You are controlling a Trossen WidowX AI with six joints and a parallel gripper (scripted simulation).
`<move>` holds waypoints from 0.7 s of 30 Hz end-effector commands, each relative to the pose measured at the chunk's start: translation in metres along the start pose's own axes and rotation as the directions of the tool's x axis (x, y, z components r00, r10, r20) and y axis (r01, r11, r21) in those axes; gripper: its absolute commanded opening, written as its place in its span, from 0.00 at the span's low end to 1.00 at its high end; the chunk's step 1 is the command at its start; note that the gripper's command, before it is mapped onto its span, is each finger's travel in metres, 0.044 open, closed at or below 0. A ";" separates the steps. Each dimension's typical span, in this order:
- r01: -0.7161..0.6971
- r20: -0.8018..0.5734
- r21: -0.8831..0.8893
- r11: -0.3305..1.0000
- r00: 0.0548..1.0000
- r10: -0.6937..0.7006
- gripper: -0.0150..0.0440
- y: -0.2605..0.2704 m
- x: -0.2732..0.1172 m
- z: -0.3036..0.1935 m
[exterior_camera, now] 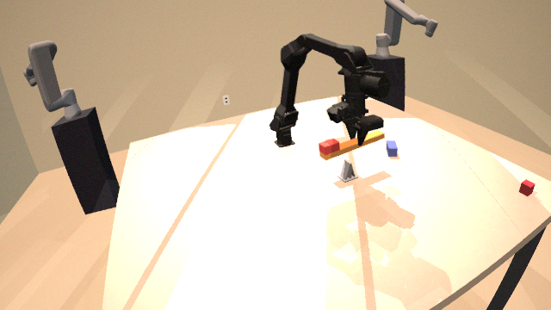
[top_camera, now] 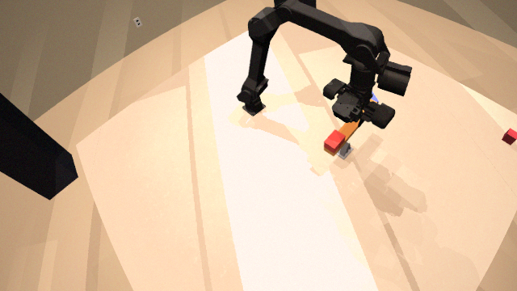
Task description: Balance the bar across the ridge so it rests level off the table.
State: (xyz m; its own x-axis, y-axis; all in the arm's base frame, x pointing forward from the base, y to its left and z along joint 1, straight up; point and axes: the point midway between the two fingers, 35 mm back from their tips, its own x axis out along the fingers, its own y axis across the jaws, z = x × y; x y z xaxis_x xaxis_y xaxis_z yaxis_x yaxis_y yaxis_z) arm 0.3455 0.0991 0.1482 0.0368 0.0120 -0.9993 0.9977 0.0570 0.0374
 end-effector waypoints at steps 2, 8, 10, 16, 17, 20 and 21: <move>0.007 0.003 0.005 1.000 1.000 -0.007 0.25 -0.001 0.009 0.000; 0.007 0.003 0.006 1.000 1.000 -0.007 0.25 -0.001 0.019 0.001; 0.007 0.003 0.006 1.000 1.000 -0.007 0.25 -0.001 0.023 0.001; 0.007 0.003 0.007 1.000 1.000 -0.007 0.25 -0.002 0.032 0.001; 0.007 0.003 0.007 1.000 1.000 -0.007 0.25 -0.002 0.033 0.001; 0.007 0.003 0.007 1.000 1.000 -0.007 0.25 -0.001 0.033 0.001; 0.007 0.003 0.007 1.000 1.000 -0.007 0.25 -0.001 0.033 0.001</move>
